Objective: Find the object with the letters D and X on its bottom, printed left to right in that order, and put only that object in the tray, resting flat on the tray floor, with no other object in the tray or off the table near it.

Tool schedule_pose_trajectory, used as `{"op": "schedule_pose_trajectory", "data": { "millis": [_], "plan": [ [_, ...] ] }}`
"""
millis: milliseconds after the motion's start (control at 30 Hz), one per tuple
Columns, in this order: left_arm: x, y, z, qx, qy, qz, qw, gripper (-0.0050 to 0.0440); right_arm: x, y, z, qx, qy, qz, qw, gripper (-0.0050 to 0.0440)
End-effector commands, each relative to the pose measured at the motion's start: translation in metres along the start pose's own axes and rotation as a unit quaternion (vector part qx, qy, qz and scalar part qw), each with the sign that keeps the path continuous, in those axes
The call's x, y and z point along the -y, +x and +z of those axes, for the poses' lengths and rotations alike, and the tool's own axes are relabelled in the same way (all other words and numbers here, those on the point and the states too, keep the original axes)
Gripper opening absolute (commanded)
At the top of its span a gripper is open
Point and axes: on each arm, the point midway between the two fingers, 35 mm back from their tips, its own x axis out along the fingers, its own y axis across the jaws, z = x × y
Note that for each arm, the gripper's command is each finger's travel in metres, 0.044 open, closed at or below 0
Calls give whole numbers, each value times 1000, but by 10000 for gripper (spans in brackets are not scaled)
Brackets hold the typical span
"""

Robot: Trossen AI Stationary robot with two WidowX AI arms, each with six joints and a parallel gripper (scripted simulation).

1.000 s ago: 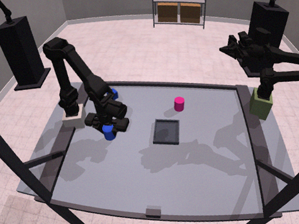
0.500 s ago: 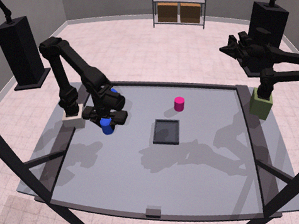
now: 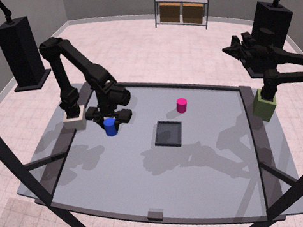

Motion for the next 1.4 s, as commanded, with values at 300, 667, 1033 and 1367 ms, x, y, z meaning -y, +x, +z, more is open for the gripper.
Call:
{"op": "schedule_pose_trajectory", "data": {
  "millis": [300, 667, 1033, 1367],
  "plan": [
    [41, -15, 1, -121, -49, -61, 990, 204, 0, -1, 4, 4, -1, 1, 1000, -50],
    [71, -33, 13, -211, -78, -119, 967, 204, 0, -1, 4, 4, -1, 1, 1000, -50],
    [90, -51, 27, -269, -90, -170, 944, 204, 0, -1, 4, 4, -1, 1, 1000, -50],
    [103, -68, 42, -312, -94, -215, 921, 204, 0, -1, 4, 4, -1, 1, 1000, -50]
  ]
}}
